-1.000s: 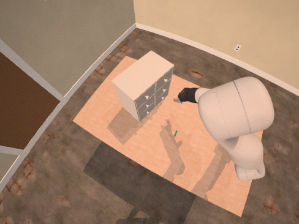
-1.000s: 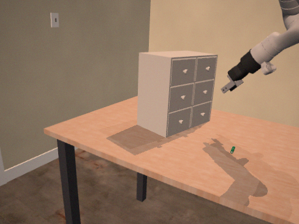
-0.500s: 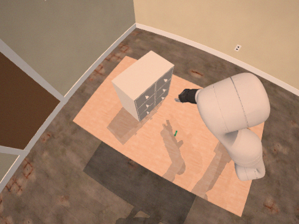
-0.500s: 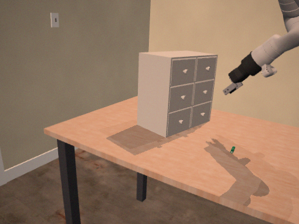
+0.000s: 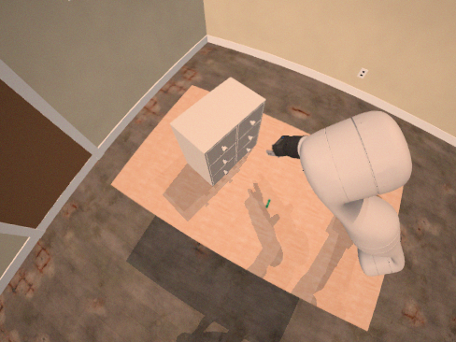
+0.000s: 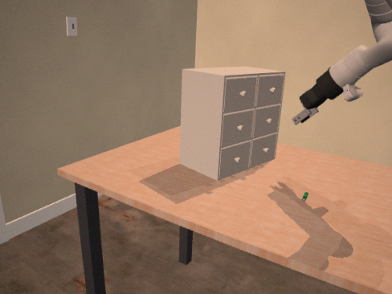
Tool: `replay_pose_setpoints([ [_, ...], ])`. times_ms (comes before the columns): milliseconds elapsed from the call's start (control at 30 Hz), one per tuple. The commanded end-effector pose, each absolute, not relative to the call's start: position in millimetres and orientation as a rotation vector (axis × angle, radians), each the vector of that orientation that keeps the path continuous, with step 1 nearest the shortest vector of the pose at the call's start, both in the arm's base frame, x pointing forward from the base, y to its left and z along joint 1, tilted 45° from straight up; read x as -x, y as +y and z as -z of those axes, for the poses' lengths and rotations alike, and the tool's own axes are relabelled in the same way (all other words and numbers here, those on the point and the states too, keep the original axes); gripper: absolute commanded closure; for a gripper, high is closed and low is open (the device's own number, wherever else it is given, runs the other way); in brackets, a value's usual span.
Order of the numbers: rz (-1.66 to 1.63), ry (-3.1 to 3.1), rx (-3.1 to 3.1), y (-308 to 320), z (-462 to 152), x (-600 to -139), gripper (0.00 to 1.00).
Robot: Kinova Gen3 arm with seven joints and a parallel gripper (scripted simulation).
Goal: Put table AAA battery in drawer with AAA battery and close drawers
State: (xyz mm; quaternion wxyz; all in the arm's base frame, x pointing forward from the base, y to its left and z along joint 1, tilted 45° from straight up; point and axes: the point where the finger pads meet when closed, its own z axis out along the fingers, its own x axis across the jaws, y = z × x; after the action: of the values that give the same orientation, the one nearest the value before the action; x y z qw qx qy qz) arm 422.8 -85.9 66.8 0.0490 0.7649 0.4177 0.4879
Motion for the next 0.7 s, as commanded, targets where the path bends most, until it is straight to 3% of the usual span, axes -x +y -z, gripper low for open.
replay_pose_setpoints([
  [0, -1.487, 1.271, -2.330, -86.7, -67.1, -423.0, 0.33],
  [667, -1.487, 1.271, -2.330, -85.5, -65.6, -424.3, 0.33],
])
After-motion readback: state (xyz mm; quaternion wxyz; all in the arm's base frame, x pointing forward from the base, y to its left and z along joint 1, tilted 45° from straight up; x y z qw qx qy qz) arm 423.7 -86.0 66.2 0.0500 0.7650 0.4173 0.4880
